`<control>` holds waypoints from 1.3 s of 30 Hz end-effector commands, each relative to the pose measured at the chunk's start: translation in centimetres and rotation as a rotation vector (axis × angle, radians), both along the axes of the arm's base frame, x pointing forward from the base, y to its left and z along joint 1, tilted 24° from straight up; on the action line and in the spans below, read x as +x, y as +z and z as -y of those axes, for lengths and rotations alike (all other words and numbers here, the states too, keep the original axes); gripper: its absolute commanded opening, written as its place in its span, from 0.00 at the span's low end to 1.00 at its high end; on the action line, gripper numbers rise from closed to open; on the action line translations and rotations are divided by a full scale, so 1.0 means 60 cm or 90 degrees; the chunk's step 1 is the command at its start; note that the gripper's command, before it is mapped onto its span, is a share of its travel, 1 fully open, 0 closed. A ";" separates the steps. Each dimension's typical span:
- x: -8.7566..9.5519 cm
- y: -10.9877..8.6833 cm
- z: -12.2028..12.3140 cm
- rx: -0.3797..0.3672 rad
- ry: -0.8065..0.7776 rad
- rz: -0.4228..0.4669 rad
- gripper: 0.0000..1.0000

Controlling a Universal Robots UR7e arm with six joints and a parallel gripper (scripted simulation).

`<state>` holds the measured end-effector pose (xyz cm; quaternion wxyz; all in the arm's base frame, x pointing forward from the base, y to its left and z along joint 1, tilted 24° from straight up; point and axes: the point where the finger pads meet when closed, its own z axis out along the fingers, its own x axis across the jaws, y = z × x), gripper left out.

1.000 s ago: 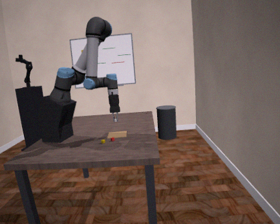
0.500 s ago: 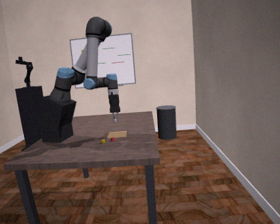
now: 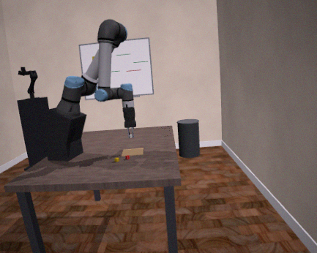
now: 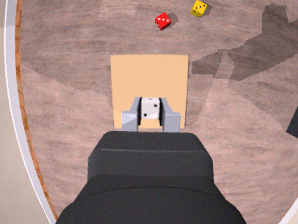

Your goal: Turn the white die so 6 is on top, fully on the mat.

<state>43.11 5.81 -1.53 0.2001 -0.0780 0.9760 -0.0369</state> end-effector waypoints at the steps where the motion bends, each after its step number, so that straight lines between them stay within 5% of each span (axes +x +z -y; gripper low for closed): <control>1: 0.003 -0.005 0.000 0.000 0.000 0.001 0.40; 29: 0.054 -0.123 0.005 0.000 0.000 0.001 0.40; 39: 0.062 -0.140 0.005 0.000 0.000 0.001 0.40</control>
